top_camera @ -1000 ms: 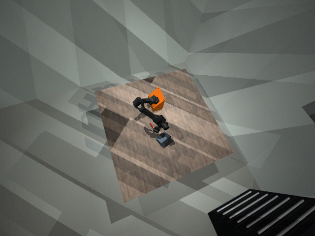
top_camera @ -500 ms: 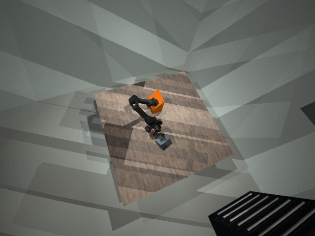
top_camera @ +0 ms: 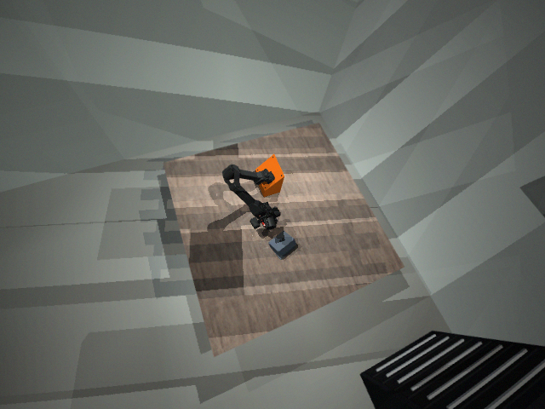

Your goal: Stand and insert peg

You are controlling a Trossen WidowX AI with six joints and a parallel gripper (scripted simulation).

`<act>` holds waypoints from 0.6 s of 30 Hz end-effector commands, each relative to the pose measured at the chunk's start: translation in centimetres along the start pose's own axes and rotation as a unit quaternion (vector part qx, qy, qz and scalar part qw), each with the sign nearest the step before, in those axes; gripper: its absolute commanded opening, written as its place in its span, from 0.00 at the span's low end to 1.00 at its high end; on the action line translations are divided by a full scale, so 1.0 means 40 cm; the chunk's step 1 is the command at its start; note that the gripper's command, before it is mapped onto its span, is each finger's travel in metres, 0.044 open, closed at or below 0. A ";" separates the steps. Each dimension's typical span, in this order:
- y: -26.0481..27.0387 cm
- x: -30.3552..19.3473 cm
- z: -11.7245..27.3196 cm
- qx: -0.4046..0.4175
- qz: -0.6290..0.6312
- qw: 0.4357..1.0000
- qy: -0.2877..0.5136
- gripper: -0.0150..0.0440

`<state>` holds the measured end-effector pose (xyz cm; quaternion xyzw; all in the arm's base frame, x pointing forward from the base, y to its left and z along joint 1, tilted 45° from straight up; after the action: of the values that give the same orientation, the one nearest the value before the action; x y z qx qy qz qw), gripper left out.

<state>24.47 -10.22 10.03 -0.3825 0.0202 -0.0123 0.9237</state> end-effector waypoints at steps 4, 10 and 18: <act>0.003 0.000 -0.029 0.004 0.001 1.000 0.001 1.00; 0.003 0.001 -0.053 0.005 0.001 1.000 0.001 1.00; 0.003 0.000 -0.085 0.005 0.001 1.000 0.002 1.00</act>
<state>24.40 -12.24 7.98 -0.3802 0.0212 -0.0142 0.9246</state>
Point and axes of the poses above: the point midway between the two fingers, 35 mm back from their tips, its own z axis back along the fingers, its own y axis across the jaws, x = y × z, the point moved 6 cm from there along z, back along the fingers, and after that the axes turned 6 degrees about -z, right-handed, at the moved point
